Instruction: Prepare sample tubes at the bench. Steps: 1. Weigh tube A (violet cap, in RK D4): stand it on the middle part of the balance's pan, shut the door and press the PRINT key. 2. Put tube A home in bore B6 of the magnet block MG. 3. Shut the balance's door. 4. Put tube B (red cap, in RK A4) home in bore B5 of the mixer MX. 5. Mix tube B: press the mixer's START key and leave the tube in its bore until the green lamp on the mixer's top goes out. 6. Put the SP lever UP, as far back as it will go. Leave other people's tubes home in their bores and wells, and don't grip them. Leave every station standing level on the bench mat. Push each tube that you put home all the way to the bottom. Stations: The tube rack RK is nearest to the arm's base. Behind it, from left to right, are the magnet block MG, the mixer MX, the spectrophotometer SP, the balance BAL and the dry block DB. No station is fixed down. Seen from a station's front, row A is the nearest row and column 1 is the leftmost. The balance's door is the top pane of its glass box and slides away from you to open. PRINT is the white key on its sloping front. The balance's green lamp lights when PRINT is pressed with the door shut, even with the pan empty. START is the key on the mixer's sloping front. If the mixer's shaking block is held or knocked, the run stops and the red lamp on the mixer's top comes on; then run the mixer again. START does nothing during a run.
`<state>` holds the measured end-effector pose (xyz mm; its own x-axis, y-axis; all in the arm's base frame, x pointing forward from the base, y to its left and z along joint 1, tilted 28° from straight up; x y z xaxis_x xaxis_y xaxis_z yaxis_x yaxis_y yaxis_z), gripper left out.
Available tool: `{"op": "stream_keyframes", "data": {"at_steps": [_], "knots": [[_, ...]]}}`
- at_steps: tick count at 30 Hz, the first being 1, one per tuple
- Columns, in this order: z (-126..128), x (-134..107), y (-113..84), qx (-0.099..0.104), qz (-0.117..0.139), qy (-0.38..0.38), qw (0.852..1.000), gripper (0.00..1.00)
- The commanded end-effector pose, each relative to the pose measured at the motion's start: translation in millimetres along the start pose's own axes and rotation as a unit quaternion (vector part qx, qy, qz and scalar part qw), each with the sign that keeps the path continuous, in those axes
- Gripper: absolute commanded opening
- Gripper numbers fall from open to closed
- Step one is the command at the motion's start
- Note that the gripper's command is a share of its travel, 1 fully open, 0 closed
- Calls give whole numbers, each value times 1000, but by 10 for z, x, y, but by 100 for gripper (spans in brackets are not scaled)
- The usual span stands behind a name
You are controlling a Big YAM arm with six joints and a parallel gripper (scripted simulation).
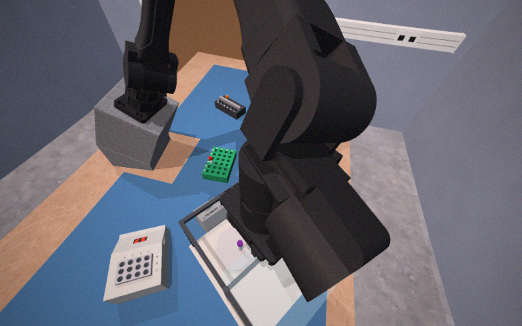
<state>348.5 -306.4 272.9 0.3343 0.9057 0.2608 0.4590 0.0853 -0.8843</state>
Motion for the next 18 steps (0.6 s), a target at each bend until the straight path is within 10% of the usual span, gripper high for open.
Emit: {"op": "stream_keyframes", "data": {"at_steps": [1,18], "knots": [[-206,67,-236,-23,7,-22,999,30],[-51,33,234,1,-2,-4,1000,30]]}}
Point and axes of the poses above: the point where the finger pads meet when closed, its own y axis out along the fingers, its own z axis across the jaws, x = y × z, the point moved 4 cm from there along -y, back along the fingers, and after that the axes turned 9 degrees about -y, right-handed, at the moved point
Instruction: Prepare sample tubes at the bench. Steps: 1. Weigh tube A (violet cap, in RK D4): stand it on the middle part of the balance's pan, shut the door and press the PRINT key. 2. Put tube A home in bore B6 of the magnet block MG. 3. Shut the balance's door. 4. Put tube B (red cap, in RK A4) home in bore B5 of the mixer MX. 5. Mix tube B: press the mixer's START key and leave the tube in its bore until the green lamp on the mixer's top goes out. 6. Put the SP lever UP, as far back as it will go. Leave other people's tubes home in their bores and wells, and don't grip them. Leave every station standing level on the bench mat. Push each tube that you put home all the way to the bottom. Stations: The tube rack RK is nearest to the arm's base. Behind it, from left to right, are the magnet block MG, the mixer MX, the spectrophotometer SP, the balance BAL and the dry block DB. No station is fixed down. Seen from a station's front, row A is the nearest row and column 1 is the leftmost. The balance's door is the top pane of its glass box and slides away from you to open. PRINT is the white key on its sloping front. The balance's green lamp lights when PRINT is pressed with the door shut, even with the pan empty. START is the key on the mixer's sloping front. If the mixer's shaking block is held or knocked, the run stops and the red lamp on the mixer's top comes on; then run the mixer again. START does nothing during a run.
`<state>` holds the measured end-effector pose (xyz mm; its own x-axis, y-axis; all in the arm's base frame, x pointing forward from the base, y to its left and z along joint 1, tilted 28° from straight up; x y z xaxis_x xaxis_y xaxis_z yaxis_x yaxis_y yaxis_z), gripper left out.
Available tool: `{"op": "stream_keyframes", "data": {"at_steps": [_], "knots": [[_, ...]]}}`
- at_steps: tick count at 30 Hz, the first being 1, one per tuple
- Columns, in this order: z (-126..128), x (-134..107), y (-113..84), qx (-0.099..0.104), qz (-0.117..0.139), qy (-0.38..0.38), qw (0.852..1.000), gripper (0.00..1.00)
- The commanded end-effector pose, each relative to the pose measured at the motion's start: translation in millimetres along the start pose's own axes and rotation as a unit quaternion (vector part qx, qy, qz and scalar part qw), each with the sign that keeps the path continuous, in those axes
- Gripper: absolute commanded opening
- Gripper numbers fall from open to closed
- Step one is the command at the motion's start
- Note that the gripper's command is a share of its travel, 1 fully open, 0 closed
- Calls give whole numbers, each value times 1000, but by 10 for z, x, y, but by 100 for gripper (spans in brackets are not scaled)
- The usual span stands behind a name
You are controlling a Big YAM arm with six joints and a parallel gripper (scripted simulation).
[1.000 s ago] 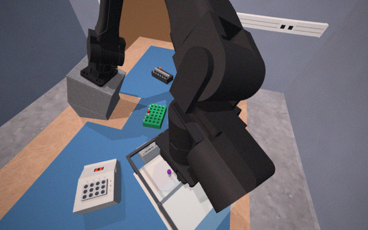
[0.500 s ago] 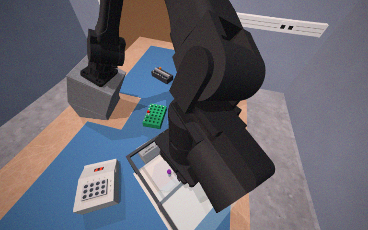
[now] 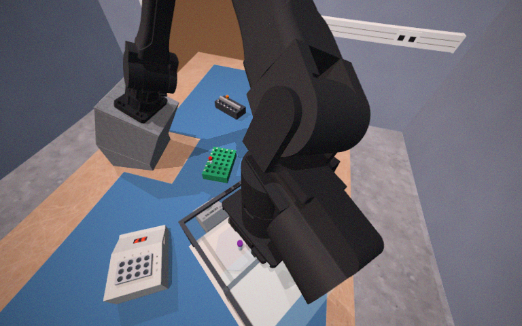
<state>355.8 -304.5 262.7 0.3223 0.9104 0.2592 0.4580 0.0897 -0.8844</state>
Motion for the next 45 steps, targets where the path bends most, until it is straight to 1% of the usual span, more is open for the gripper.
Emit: {"op": "stream_keyframes", "data": {"at_steps": [1,5,9,11,12,15,16,20,23,25,26,28,29,30,45], "knots": [[-39,17,126,0,0,2,1000,30],[-49,42,130,-7,2,-1,1000,30],[-38,18,260,0,0,2,1000,30],[-38,18,260,0,0,2,1000,30],[-74,44,127,-16,6,-2,1000,30],[-39,22,316,-1,0,1,1000,30],[-37,19,344,0,0,2,1000,30],[-36,19,411,0,0,2,1000,30],[-50,44,396,-7,2,-1,1000,30],[-71,29,447,-6,2,-1,1000,30],[-47,20,503,-1,0,1,1000,30],[-47,20,503,-1,0,1,1000,30],[-55,32,397,-13,5,0,1000,30],[-122,-6,342,-17,6,-3,1000,30],[-122,-6,342,-17,6,-3,1000,30]]}}
Point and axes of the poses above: the point where the finger pads meet when closed, its own y axis out along the fingers, its own z axis across the jaws, x = y × z, the point moved 4 cm from there along -y, back along the fingers, and after that the axes turned 9 degrees about -y, right-handed, at the moved point
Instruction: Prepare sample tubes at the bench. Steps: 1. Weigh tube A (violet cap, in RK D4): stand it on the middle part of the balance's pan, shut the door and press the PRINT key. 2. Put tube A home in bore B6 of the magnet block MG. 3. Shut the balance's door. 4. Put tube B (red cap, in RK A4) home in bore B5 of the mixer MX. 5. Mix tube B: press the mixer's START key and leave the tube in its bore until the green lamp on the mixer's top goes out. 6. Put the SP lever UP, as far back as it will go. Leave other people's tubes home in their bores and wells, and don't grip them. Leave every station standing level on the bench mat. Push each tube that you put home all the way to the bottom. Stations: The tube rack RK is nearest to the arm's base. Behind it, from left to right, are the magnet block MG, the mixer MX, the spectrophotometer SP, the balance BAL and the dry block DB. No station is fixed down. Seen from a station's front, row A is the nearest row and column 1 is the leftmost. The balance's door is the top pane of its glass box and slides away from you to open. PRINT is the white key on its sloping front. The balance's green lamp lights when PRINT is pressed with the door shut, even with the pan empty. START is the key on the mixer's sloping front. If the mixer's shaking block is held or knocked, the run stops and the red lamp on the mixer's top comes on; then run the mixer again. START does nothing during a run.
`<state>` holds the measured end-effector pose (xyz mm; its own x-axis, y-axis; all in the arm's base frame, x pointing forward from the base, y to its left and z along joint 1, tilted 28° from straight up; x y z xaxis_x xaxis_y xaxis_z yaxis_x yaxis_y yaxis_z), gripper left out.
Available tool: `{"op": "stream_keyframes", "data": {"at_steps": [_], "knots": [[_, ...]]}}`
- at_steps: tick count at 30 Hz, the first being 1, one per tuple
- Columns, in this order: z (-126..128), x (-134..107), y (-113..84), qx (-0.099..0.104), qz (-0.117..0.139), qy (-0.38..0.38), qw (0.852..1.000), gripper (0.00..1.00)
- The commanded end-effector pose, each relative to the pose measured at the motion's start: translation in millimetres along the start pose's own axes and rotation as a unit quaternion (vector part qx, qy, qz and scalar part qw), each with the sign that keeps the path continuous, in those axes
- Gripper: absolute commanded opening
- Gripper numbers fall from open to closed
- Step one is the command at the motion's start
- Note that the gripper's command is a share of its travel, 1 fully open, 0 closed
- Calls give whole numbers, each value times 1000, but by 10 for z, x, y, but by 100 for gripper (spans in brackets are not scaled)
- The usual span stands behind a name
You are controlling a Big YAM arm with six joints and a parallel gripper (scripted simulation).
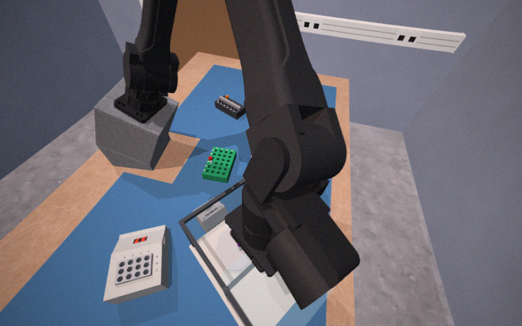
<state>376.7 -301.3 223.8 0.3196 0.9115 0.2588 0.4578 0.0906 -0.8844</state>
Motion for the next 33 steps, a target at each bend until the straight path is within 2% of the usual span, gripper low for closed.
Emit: {"op": "stream_keyframes", "data": {"at_steps": [1,25,26,33], "knots": [[-113,-2,-100,-17,7,-2,1000,30],[-113,-2,-100,-17,7,-2,1000,30],[-113,-2,-100,-17,7,-2,1000,6],[-101,31,-89,-20,7,-1,1000,6]]}}
Point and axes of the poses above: the point where the finger pads meet when closed, its own y axis out along the fingers, its own z axis across the jaws, x = y × z, the point moved 4 cm from there along -y, back along the fingers, and after that the axes turned 9 degrees about -y, right-handed, at the moved point
